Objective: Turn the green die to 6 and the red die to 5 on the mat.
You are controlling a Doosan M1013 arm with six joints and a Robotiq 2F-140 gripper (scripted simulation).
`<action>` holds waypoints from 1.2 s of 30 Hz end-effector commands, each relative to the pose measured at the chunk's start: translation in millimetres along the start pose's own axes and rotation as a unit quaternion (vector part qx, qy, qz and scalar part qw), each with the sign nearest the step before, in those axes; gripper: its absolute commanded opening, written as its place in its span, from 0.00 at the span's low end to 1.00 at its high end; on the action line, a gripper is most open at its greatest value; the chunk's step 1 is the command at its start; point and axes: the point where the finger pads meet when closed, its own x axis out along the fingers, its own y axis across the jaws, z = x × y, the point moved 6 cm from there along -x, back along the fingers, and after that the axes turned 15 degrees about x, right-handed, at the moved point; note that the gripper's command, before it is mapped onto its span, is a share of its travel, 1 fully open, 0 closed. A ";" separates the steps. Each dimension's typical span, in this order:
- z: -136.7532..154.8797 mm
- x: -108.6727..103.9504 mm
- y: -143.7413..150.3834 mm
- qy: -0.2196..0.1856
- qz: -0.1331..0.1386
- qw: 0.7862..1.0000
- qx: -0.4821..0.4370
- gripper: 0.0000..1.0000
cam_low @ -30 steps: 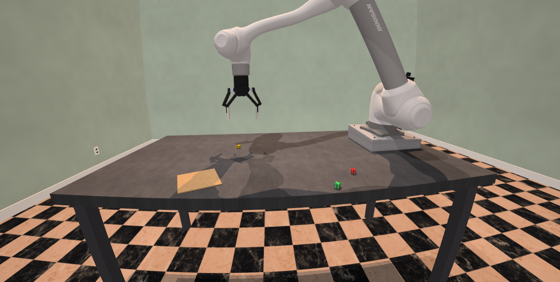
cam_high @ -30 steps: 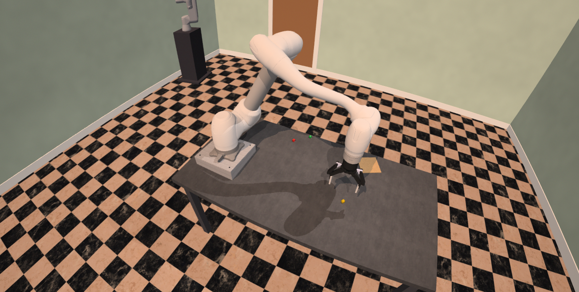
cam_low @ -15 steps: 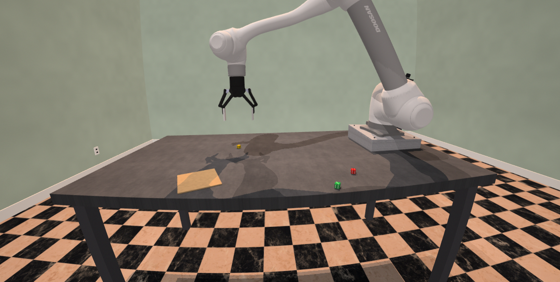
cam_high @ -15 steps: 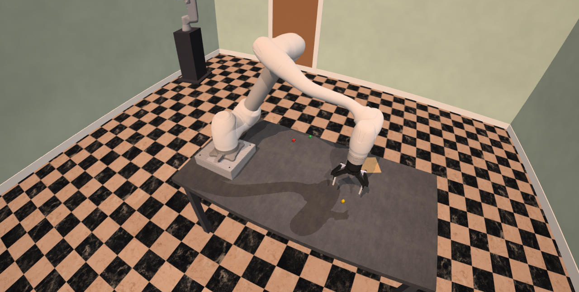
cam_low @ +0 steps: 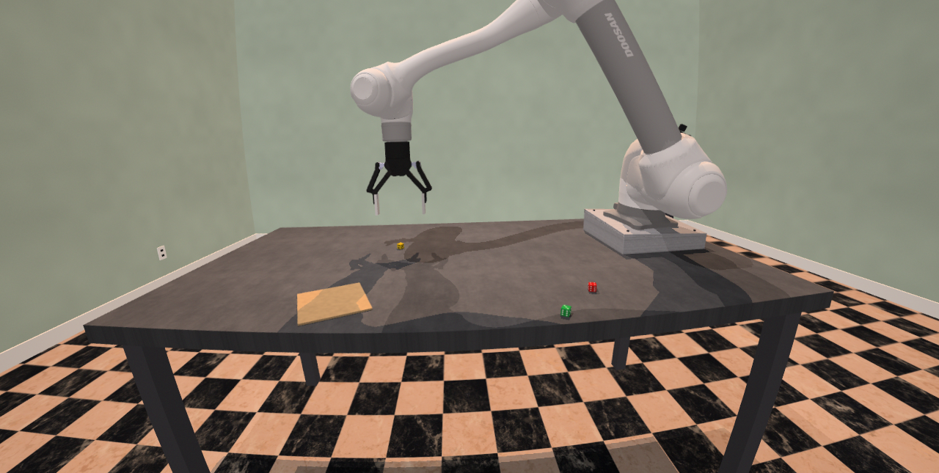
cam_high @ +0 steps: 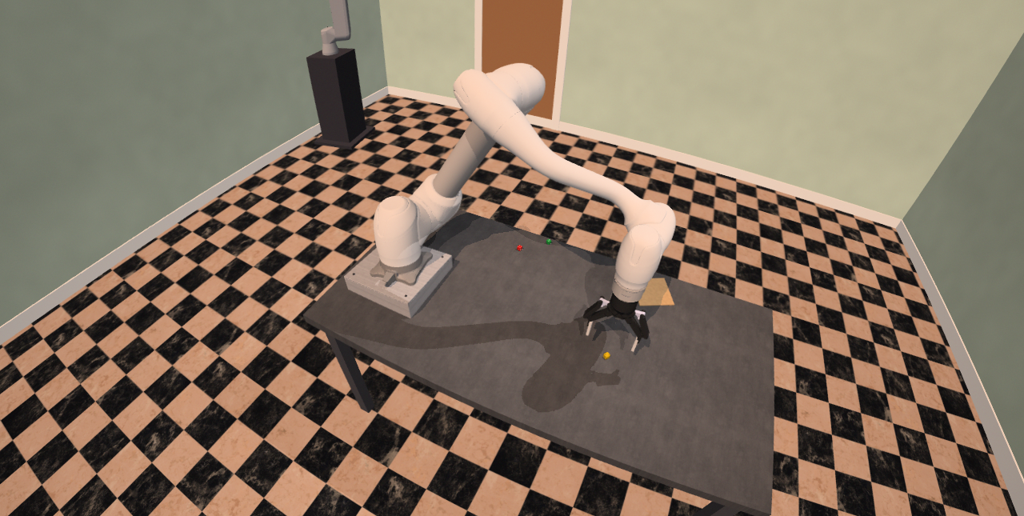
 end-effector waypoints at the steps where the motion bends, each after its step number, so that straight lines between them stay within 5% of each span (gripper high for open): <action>1: 0.3 32.8 0.2 -0.002 -0.001 1.000 -0.001 1.00; 10: 0.6 57.4 0.7 -0.002 -0.001 1.000 -0.001 1.00; 36: 0.6 57.8 0.7 -0.002 -0.001 1.000 -0.001 1.00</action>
